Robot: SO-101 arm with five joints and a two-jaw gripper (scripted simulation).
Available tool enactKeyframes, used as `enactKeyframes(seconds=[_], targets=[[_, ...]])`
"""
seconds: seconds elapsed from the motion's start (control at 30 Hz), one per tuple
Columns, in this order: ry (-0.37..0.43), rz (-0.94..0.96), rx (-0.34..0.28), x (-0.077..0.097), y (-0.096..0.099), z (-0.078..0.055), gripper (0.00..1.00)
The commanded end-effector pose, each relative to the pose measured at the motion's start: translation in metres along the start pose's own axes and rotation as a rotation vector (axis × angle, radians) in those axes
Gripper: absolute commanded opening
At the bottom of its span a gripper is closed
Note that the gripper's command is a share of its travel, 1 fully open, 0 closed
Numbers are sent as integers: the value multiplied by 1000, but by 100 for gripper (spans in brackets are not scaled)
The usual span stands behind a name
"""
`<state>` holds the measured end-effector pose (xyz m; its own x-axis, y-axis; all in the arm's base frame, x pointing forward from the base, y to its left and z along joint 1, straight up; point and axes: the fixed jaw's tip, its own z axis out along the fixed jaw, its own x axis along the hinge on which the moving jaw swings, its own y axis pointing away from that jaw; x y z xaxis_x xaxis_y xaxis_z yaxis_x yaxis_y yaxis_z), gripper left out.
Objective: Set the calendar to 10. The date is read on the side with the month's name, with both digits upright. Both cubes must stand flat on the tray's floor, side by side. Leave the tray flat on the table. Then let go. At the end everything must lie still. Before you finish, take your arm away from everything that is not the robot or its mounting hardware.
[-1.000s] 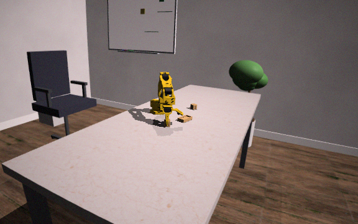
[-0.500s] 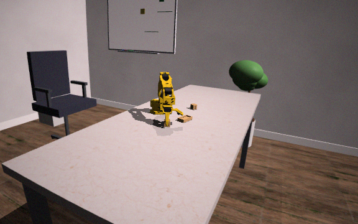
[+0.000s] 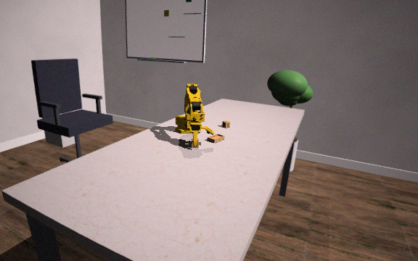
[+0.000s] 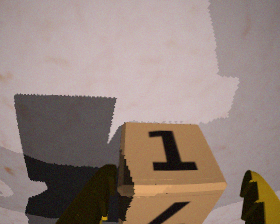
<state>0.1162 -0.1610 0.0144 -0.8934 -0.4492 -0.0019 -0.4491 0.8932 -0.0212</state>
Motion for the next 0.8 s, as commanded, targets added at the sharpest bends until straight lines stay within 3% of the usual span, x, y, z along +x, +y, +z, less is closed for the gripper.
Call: enactKeyframes(seconds=[0.0,0.5,0.77], targets=[[-6,-1,32,0,-6,-12,36],[-6,-1,32,1,-5,-55,36],[-6,-1,32,1,-3,-63,36]])
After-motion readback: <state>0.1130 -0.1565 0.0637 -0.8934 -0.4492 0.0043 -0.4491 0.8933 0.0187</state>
